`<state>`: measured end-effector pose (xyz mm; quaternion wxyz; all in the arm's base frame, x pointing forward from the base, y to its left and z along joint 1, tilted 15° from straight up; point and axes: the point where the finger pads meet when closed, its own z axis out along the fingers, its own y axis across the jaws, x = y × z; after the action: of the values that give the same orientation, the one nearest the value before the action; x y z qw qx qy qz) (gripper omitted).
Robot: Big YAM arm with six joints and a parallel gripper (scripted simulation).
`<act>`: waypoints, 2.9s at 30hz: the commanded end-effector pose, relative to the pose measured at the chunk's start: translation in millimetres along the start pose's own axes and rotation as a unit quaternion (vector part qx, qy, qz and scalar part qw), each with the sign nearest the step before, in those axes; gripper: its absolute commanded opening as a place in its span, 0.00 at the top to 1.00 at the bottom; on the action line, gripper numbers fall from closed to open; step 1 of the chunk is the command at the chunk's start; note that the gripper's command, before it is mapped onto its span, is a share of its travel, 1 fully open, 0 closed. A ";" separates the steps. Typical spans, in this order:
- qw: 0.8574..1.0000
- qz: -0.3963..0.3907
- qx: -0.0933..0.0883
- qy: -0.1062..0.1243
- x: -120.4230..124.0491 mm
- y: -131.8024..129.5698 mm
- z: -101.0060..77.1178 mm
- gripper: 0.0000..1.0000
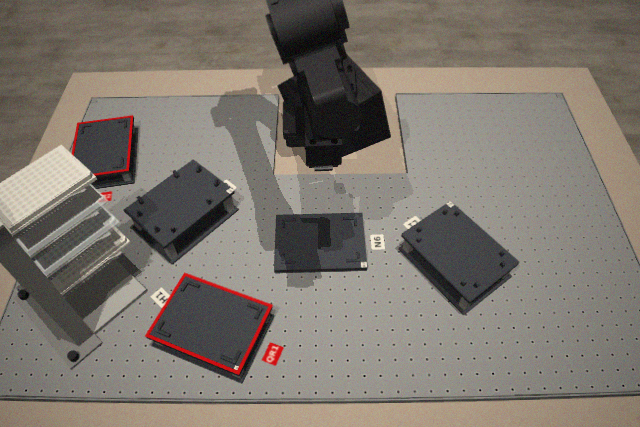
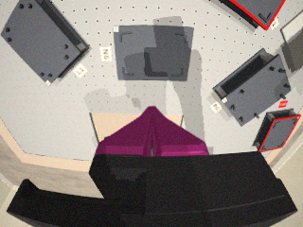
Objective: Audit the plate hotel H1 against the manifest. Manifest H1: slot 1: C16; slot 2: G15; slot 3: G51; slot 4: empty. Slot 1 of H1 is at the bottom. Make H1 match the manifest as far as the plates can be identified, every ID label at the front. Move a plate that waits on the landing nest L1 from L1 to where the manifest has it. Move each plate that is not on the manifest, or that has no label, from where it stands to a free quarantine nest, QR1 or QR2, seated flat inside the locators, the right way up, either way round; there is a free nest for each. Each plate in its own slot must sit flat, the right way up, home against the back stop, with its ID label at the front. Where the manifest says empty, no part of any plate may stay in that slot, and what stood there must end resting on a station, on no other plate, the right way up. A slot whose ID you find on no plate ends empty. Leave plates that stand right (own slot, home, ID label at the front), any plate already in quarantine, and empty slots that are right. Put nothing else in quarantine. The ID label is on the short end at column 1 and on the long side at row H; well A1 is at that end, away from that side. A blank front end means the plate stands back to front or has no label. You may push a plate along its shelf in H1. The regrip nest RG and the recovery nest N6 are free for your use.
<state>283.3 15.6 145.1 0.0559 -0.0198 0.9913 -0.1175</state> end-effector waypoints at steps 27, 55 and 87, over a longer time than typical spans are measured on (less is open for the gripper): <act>0.998 0.031 -0.004 -0.050 -28.1 -48.1 -51.4 1.00; 0.973 0.154 0.060 -0.162 1.8 -124.6 -31.3 1.00; 0.892 0.300 0.111 -0.319 0.1 -120.2 -33.5 1.00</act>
<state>277.1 -98.9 196.3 0.3705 0.2284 0.8760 -0.2079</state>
